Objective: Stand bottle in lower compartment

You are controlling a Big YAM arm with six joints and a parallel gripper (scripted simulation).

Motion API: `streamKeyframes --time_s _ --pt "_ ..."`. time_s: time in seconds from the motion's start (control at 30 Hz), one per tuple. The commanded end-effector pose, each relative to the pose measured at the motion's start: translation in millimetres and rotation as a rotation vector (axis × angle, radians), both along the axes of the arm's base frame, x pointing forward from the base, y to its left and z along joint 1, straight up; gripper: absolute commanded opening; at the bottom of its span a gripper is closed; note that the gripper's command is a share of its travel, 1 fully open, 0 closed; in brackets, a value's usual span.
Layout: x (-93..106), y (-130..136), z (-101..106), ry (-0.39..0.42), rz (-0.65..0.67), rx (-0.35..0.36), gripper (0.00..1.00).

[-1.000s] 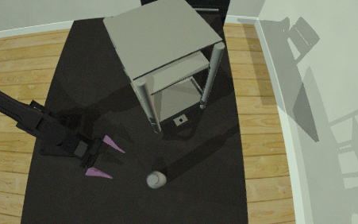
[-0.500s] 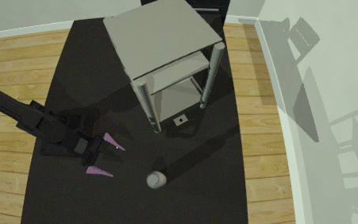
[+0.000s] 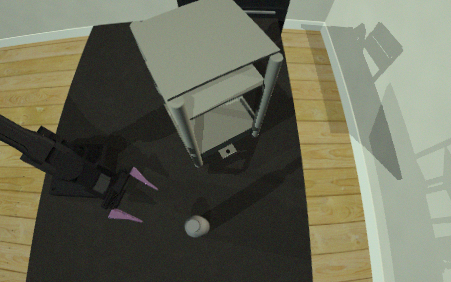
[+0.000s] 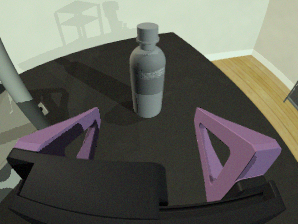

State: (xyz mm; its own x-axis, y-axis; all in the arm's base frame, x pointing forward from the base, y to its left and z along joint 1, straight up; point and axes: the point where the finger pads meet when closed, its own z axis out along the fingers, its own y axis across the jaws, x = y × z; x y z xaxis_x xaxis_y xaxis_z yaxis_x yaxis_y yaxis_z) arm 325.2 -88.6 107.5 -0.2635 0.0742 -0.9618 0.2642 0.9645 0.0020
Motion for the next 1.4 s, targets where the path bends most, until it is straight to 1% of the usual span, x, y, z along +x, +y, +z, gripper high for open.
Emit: streamKeyframes --time_s 0.0,0.23,0.4,0.5,0.73,1.37 --pt "8.1 -2 20 -0.057 0.004 -0.027 0.88" --pt "8.8 -2 21 -0.057 0.004 -0.027 0.88" --pt "14.1 -4 30 -0.055 0.004 -0.026 0.88" --pt "15.7 -4 32 -0.055 0.003 -0.026 0.88" --pt "17.1 -5 29 -0.043 0.003 -0.023 0.88" --pt "18.9 -5 30 -0.047 0.003 -0.024 0.88"
